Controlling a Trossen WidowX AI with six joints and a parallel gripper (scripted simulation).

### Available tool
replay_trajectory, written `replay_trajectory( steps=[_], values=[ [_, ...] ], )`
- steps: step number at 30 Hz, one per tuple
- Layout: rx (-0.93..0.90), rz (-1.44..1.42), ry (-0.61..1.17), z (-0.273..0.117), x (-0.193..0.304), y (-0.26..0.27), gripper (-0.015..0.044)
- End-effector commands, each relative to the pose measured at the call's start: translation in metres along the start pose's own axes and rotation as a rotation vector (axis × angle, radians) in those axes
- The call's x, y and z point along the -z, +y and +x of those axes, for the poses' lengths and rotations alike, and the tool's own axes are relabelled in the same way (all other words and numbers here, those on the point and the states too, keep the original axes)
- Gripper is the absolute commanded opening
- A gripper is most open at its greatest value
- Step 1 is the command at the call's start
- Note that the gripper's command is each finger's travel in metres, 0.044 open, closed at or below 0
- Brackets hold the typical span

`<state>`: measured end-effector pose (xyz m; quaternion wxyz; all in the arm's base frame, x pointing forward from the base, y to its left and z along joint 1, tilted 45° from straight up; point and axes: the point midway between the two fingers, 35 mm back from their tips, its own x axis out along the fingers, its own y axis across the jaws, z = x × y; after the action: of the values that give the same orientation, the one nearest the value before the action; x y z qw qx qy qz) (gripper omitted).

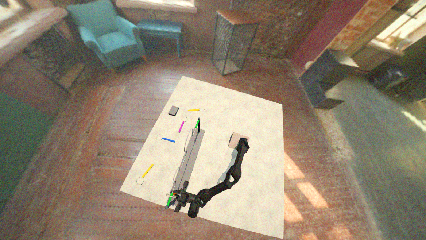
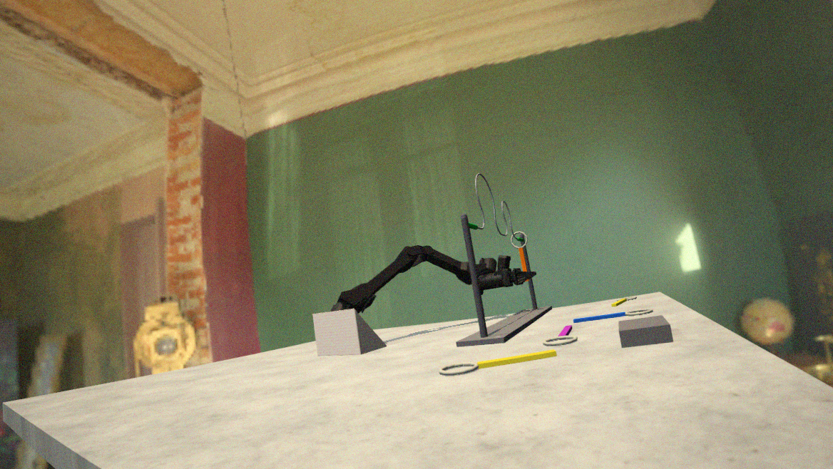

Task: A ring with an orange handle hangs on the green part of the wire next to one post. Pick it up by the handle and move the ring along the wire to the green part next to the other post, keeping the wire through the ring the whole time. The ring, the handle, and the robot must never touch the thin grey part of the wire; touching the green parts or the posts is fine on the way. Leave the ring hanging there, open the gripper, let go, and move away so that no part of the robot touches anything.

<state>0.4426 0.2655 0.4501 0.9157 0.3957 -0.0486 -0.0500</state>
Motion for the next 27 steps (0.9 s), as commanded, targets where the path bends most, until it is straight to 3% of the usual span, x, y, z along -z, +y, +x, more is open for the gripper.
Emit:
replay_trajectory(
  steps=[1, 27],
  values=[
    [-0.005, 0.006, -0.001, -0.001, -0.003, -0.002, -0.015],
    [0.001, -0.02, 0.436, -0.054, -0.013, -0.03, -0.015]
  ],
)
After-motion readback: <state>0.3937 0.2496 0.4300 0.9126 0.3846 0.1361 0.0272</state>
